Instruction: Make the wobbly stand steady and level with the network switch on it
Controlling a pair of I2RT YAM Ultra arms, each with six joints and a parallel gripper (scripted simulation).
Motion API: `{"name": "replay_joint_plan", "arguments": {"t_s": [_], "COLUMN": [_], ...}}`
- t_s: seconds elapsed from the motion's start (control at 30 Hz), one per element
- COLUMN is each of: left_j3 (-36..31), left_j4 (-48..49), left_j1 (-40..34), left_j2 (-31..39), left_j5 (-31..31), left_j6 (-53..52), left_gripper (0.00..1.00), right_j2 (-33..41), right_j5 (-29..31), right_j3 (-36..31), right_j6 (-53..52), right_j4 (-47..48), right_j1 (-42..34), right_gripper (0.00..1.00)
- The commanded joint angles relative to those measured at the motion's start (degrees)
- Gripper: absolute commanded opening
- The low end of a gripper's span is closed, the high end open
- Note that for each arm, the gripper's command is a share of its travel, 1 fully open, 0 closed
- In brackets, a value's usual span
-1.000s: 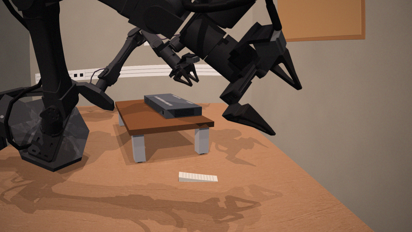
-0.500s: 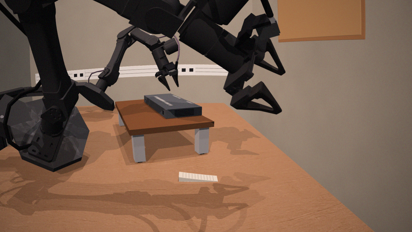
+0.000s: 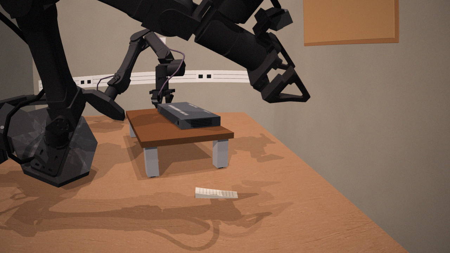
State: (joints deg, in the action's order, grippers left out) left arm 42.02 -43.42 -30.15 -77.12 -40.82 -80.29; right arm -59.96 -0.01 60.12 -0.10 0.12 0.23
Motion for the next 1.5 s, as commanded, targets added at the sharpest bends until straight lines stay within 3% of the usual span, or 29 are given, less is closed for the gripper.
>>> {"name": "replay_joint_plan", "arguments": {"t_s": [0.0,0.33,0.4,0.73,0.77,0.87,0.9,1.47], "left_j3": [0.43,-2.69,-0.22,-0.15,-3.03,-0.43,-3.37,-5.84], "left_j4": [-0.31,-0.14,-0.19,-0.25,0.22,-1.04,2.43,12.19], "left_j1": [-1.07,-0.16,-0.19,-0.17,1.32,-0.41,1.76,5.79], "left_j2": [0.87,-0.91,0.16,1.05,-0.95,-0.01,-1.43,-3.25], "left_j5": [-0.61,0.91,0.90,0.90,0.87,0.89,1.07,2.15], "left_j6": [-0.08,-0.42,-0.29,-0.21,-0.96,-0.79,-2.06,-7.98], "left_gripper": [0.43,0.43,0.43,0.43,0.43,0.43,0.43,0.43], "right_j2": [1.98,2.20,2.20,2.20,2.20,2.20,2.20,2.20], "right_j5": [-1.88,-1.67,-1.65,-1.65,-1.65,-1.65,-1.65,-1.65], "right_j3": [0.53,1.52,1.51,1.51,1.51,1.51,1.51,1.51], "right_j6": [1.76,-0.25,0.01,0.03,0.03,0.03,0.03,0.03], "right_j4": [1.78,1.67,1.69,1.69,1.69,1.69,1.69,1.69], "right_j1": [-0.97,-1.26,-1.27,-1.28,-1.28,-1.28,-1.28,-1.28], "right_gripper": [1.00,1.00,1.00,1.00,1.00,1.00,1.00,1.00]}}
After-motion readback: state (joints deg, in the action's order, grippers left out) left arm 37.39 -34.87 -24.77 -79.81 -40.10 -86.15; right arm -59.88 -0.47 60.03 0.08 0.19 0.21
